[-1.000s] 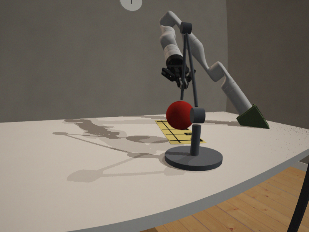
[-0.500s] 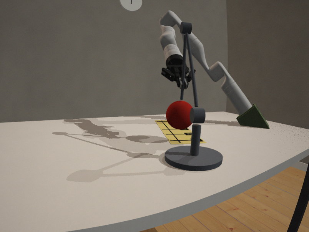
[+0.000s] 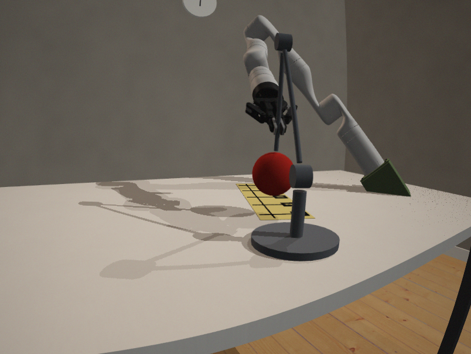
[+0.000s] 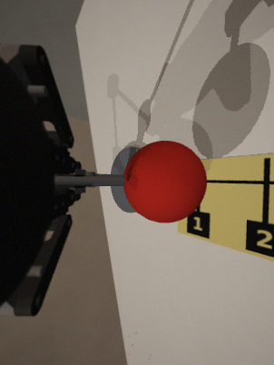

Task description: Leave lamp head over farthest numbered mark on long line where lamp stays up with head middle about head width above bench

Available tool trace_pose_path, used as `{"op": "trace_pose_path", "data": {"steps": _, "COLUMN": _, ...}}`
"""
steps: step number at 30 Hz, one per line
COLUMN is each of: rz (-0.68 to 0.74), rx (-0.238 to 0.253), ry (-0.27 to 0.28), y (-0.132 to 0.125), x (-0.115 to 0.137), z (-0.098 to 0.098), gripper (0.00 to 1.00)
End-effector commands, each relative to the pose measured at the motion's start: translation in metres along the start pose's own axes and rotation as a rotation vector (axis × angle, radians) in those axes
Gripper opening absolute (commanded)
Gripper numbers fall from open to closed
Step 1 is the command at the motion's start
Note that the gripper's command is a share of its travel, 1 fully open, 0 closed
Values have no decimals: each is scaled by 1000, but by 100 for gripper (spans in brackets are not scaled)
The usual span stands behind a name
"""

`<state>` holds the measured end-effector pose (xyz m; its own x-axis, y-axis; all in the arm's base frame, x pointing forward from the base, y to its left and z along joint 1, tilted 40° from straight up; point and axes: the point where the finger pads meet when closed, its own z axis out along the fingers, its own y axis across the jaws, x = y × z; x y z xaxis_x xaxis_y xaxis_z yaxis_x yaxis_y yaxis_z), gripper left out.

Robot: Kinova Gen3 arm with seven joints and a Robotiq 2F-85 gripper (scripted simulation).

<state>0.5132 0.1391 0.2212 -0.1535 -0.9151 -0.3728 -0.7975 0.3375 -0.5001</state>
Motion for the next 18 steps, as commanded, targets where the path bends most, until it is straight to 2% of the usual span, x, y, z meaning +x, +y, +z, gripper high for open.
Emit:
{"op": "trace_pose_path", "data": {"steps": 1, "rz": -12, "rx": 9, "ry": -26, "y": -3, "x": -17, "z": -4, "gripper": 0}}
{"op": "trace_pose_path", "data": {"steps": 12, "rz": -12, "rx": 9, "ry": -26, "y": -4, "x": -23, "z": -2, "gripper": 0}}
{"op": "trace_pose_path", "data": {"steps": 13, "rz": -11, "rx": 8, "ry": -25, "y": -4, "x": -22, "z": -2, "gripper": 100}}
{"op": "trace_pose_path", "data": {"steps": 18, "rz": -7, "rx": 7, "ry": -18, "y": -4, "x": -17, "z": -2, "gripper": 100}}
